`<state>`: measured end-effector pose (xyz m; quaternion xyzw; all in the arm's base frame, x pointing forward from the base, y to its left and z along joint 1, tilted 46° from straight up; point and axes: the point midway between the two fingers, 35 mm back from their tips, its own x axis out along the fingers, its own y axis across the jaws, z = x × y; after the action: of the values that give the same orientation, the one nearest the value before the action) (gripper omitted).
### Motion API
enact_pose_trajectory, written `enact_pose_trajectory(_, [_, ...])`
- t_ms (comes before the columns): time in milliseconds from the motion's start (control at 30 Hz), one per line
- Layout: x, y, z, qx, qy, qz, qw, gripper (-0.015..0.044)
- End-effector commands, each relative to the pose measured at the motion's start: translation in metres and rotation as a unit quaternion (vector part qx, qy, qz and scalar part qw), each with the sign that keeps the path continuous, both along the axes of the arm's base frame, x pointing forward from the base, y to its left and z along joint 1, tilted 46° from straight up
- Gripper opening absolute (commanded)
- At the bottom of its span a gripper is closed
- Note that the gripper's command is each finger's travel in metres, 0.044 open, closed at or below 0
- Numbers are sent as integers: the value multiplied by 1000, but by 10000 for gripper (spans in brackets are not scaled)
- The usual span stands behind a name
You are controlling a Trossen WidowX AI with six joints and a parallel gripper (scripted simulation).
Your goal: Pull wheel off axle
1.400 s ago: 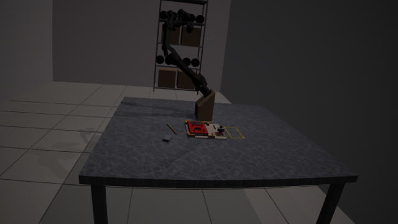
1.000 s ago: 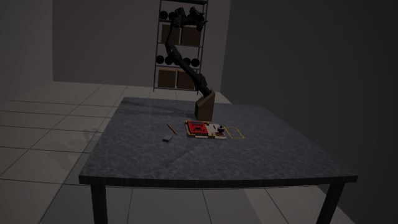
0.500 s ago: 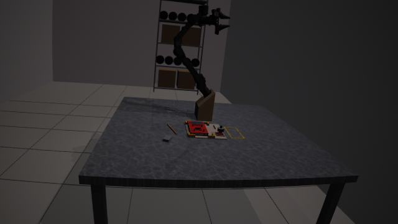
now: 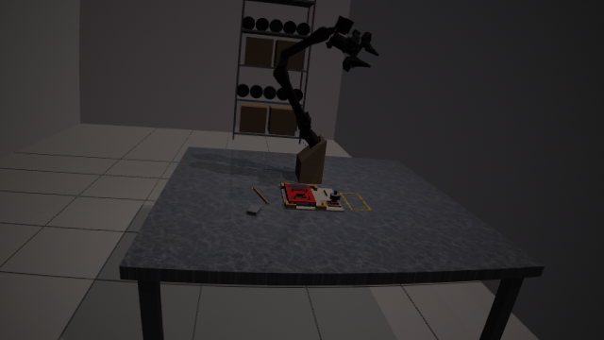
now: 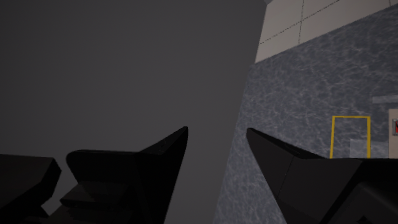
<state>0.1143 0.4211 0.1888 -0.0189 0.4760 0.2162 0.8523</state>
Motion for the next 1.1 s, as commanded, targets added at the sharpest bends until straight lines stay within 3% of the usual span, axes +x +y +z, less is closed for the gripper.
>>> enact_pose_trajectory(0, [49,-21,-37,-71,-9,-22,997,300])
enact_pose_trajectory(267, [139,-83,-96,-195,-14,-88,977,300])
enact_pose_trajectory(567, [213,-185,-157,-332,17,-155,930,300])
enact_pose_trajectory(933, [244,-343,-225,-486,124,-203,841,300])
enact_pose_trajectory(1067, [242,-364,-233,-503,143,-205,827,300])
